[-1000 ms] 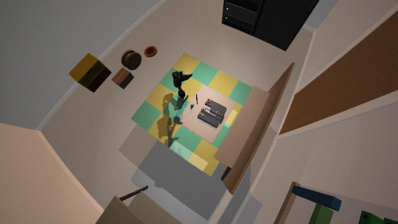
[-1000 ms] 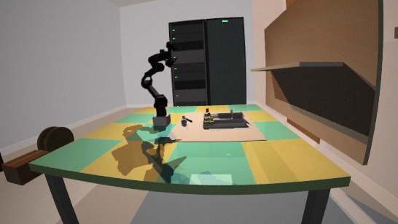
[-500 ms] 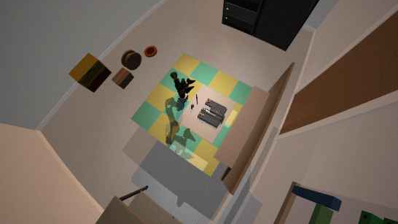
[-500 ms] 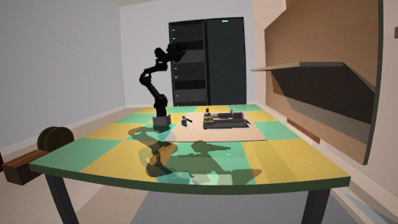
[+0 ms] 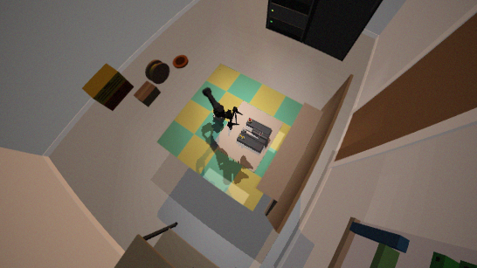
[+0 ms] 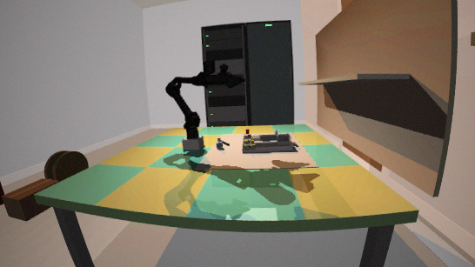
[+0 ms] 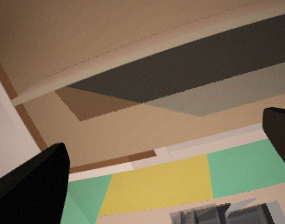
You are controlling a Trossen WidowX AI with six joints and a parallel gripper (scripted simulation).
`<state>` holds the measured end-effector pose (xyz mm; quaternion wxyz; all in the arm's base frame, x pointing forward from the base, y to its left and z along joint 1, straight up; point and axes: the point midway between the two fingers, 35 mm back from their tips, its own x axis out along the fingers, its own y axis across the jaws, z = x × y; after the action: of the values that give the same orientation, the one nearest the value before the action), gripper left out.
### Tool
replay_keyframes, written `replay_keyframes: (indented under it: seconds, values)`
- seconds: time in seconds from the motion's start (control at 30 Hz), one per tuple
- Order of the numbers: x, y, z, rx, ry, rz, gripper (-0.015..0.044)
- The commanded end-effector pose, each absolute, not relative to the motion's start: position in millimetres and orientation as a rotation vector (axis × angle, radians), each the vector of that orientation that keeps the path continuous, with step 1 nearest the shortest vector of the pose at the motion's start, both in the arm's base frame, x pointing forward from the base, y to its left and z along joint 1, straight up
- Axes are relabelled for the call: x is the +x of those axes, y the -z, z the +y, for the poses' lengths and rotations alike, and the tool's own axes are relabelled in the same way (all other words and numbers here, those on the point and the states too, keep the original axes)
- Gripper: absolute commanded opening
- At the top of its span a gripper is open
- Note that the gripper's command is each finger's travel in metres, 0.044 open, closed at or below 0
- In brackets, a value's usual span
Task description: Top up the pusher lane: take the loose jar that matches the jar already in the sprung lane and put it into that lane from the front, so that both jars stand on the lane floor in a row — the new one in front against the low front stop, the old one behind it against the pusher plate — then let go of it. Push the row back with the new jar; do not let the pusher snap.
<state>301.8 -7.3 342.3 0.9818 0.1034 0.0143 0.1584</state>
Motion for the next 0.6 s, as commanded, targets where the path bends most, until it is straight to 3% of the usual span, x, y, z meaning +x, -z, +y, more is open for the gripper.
replay_keyframes:
  seconds: [0.0,0.27,0.57]
  values:
    - [317.4,-263.3,-8.0,0.266,-0.219,0.355,0.0440]
    - [288.4,-160.1,-1.2,0.220,-0.111,0.854,0.0440]
    - [196.6,-86.5,-1.9,-0.029,-0.065,1.483,0.0440]
